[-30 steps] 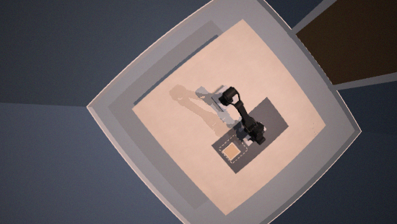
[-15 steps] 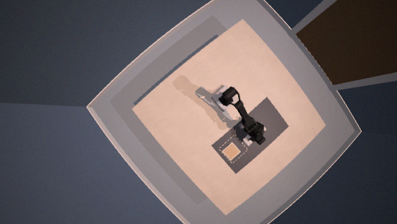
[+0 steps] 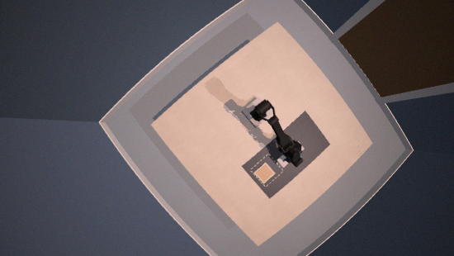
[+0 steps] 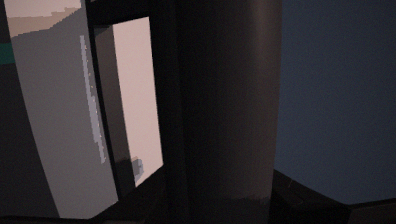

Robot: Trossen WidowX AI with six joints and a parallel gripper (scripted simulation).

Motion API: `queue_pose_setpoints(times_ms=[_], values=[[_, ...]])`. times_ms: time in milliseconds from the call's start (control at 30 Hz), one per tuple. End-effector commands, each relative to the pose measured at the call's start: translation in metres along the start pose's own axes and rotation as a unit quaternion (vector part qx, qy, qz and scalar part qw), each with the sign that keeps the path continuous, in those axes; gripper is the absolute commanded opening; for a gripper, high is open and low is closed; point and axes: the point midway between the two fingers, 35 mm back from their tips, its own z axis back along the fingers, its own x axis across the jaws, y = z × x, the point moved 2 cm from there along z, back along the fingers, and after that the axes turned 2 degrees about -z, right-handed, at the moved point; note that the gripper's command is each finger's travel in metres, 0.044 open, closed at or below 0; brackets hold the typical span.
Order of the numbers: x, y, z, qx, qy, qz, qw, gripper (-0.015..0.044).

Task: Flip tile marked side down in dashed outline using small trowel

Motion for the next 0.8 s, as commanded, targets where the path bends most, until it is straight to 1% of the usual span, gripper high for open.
queue_pose_setpoints(times_ms=[0, 333, 767], values=[[-0.010, 0.014, -0.003, 0.004, 0.002, -0.016, 1.000, 0.0000], [-0.024, 0.050, -0.016, 0.006, -0.010, -0.019, 1.000, 0.0000], [-0.039, 0.113, -0.032, 0.011, -0.021, -0.015, 1.000, 0.0000]])
